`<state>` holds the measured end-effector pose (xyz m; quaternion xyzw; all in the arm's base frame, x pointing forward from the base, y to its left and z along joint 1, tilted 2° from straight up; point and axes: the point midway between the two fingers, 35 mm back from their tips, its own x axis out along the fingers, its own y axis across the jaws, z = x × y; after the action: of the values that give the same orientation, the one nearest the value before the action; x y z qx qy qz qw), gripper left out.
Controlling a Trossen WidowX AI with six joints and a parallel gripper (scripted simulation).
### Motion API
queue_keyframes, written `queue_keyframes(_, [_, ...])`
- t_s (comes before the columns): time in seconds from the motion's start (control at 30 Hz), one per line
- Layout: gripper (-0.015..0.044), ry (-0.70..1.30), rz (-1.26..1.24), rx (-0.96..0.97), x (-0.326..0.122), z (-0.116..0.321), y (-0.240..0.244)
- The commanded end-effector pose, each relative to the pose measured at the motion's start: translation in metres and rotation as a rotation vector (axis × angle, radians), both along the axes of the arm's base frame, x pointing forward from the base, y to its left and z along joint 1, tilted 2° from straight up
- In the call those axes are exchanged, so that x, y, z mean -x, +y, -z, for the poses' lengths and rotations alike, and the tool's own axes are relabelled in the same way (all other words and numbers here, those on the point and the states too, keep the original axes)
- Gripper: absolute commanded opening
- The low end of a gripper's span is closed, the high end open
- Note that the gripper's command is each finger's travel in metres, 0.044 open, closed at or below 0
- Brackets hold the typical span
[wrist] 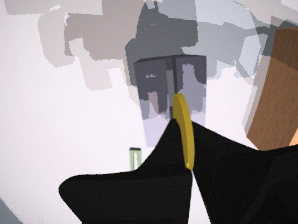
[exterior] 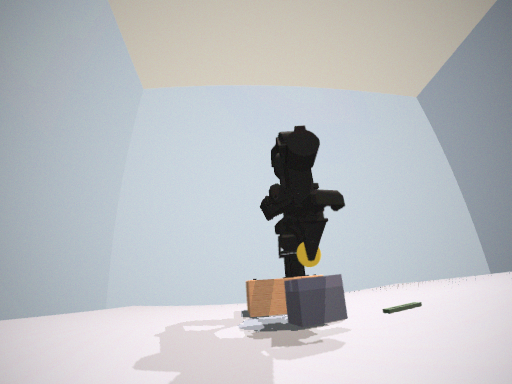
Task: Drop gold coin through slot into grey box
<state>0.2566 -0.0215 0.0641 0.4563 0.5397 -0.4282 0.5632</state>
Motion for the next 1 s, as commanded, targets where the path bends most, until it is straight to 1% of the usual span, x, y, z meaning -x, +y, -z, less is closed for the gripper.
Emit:
queue_keyframes(0.0, [0.0000, 0.005, 0.000, -0.001, 0.002, 0.003, 0.000])
queue_keyframes(0.97, [0.0000, 0.005, 0.003, -0.001, 0.003, 0.015, 0.001])
